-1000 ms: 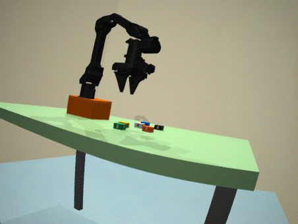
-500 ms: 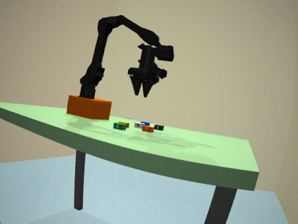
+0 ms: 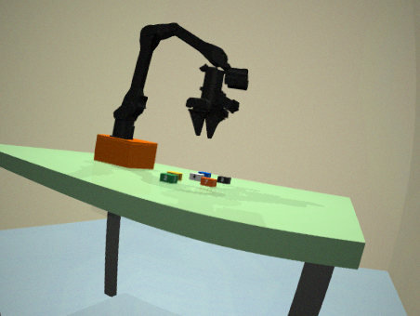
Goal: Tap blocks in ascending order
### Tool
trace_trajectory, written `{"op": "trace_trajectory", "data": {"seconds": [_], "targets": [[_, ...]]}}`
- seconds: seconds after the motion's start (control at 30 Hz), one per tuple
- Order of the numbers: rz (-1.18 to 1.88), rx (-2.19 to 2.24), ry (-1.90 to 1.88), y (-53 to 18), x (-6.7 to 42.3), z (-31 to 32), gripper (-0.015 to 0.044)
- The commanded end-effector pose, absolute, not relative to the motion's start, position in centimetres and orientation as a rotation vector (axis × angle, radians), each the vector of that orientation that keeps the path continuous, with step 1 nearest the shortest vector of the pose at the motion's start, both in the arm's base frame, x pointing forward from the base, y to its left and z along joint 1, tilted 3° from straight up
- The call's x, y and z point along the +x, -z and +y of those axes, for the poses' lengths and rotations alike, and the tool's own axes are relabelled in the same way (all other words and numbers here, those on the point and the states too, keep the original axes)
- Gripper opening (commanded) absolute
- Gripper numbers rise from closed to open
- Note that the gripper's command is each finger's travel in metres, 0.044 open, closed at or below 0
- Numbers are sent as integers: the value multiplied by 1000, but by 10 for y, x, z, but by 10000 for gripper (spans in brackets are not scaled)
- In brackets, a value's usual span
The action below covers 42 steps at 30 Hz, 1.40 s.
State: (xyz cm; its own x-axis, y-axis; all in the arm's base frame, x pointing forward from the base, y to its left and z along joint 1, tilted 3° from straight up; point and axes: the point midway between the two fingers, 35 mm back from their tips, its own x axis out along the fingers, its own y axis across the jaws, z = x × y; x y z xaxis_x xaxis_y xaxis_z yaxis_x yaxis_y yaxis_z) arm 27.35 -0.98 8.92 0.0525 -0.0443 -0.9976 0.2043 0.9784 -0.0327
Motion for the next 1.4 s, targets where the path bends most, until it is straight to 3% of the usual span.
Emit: {"op": "trace_trajectory", "data": {"seconds": [0.0, 0.2, 0.53, 1.2, 1.37], "targets": [[1505, 129, 196, -89, 274, -10, 400], [1505, 128, 194, -89, 276, -2, 400], [1507, 137, 187, -84, 273, 117, 400], [1506, 137, 188, -84, 273, 119, 400], [1502, 135, 190, -90, 324, 80, 400]]}}
